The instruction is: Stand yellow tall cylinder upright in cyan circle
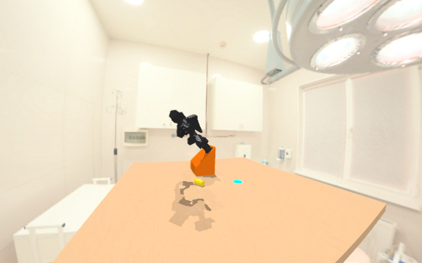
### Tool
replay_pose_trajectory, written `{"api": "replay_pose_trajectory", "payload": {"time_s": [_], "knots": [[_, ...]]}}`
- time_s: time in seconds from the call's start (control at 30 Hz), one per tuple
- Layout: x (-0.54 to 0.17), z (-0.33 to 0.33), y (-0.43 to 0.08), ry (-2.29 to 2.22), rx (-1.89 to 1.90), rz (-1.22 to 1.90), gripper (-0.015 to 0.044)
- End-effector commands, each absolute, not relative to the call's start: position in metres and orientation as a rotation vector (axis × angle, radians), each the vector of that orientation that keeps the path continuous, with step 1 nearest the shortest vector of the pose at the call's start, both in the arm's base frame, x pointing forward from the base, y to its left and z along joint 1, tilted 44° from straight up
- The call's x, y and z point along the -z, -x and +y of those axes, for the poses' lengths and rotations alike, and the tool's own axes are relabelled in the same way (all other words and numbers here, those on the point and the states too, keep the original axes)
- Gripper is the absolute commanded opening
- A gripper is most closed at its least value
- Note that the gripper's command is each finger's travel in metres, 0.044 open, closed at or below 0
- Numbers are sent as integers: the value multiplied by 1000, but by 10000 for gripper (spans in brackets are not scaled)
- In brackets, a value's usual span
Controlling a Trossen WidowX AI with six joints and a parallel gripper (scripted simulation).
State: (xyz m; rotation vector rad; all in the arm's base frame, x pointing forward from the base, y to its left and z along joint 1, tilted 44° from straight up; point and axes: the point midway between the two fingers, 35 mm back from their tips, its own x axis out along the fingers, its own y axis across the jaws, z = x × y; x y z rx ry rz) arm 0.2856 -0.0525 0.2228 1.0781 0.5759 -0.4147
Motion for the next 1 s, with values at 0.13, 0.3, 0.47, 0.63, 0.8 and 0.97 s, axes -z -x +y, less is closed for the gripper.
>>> {"api": "replay_pose_trajectory", "payload": {"time_s": [0.13,0.3,0.47,0.63,0.8,0.97], "knots": [[-122,-90,-265,-206,547,1038,309],[-94,-105,-247,228,494,1281,309],[-75,-121,-225,737,342,1570,309],[-71,-127,-217,950,249,1690,309],[-71,-127,-217,950,249,1690,309],[-71,-127,-217,950,249,1690,309]]}}
